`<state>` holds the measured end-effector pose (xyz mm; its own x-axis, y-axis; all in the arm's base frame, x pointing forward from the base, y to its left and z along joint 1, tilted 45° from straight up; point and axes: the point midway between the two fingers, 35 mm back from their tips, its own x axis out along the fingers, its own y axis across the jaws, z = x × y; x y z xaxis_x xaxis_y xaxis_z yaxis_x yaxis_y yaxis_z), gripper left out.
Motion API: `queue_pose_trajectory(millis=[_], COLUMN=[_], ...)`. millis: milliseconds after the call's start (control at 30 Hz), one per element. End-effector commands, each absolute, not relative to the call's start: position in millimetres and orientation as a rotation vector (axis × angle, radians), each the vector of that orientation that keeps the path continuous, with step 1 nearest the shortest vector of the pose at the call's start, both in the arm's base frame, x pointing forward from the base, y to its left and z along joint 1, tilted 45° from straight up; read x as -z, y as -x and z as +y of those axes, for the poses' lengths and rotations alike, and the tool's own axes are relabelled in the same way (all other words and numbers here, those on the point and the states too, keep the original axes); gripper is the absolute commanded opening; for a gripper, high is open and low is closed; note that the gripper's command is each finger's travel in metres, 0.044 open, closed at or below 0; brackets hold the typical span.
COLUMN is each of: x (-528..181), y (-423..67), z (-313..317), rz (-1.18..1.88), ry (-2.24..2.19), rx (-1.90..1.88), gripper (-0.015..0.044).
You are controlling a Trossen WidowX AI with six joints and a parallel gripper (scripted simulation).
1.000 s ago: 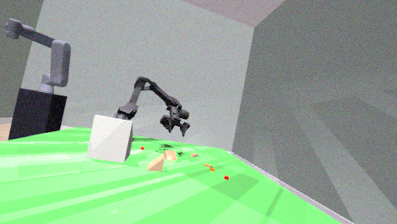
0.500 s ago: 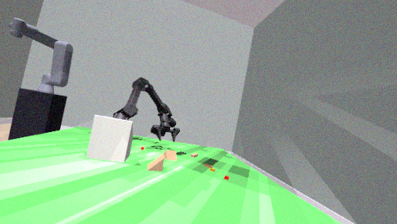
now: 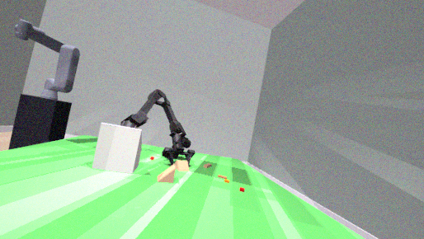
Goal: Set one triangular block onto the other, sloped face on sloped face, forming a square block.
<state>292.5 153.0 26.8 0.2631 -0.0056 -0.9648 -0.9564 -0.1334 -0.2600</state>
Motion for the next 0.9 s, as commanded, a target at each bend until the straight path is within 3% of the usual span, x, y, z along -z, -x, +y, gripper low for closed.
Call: queue_pose_trajectory(millis=[0, 167, 333, 567, 867], x=[-27.7, -26.7, -27.6, -27.6, -42.7], y=[-294.5, -294.4, -294.6, -294.6, -295.5], z=[153.2, 152.3, 152.9, 152.9, 138.6], rz=[0.947, 0.947, 0.949, 0.949, 0.950], ry=[1.436, 1.436, 1.435, 1.435, 1.436], rx=[-1.089, -1.089, -1.085, -1.085, -1.085], gripper=[0.0440, 0.0440, 0.0309, 0.0262, 0.0026])
